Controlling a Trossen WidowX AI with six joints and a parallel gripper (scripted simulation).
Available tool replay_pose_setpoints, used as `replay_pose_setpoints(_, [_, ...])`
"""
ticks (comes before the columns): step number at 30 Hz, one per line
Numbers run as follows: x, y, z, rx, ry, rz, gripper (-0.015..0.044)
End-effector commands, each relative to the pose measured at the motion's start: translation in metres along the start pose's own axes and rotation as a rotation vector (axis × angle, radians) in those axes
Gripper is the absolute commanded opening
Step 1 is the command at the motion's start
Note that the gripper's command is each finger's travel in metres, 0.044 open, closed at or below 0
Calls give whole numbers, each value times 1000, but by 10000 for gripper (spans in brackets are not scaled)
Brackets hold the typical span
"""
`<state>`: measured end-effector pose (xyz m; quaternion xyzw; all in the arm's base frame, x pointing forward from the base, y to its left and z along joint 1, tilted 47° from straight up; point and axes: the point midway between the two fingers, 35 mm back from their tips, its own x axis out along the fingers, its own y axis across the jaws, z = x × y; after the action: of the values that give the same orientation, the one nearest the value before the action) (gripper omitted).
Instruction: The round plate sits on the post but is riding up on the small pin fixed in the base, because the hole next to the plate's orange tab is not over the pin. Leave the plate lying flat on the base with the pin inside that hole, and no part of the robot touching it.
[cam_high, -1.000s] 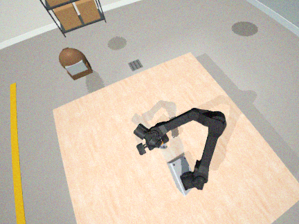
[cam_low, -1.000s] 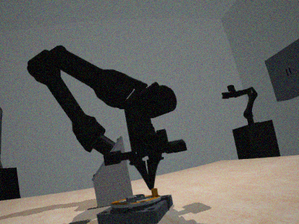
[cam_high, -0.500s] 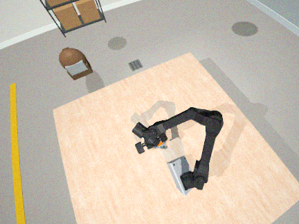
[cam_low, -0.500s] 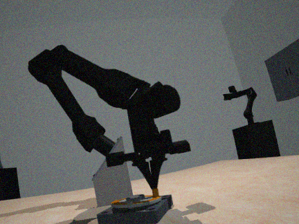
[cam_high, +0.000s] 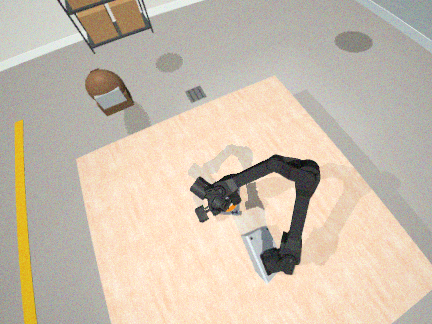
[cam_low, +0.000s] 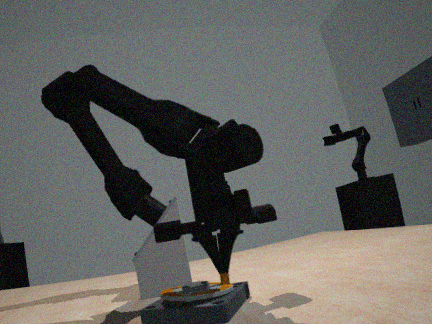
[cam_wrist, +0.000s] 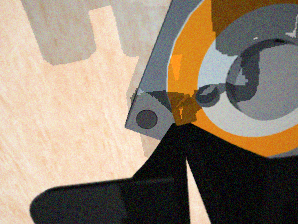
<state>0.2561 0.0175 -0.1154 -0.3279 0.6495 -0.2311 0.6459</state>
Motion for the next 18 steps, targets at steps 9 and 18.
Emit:
replay_pose_setpoints(9, [-1, 1, 9, 11, -17, 1, 0])
replay_pose_setpoints(18, [-2, 2, 16, 12, -17, 1, 0])
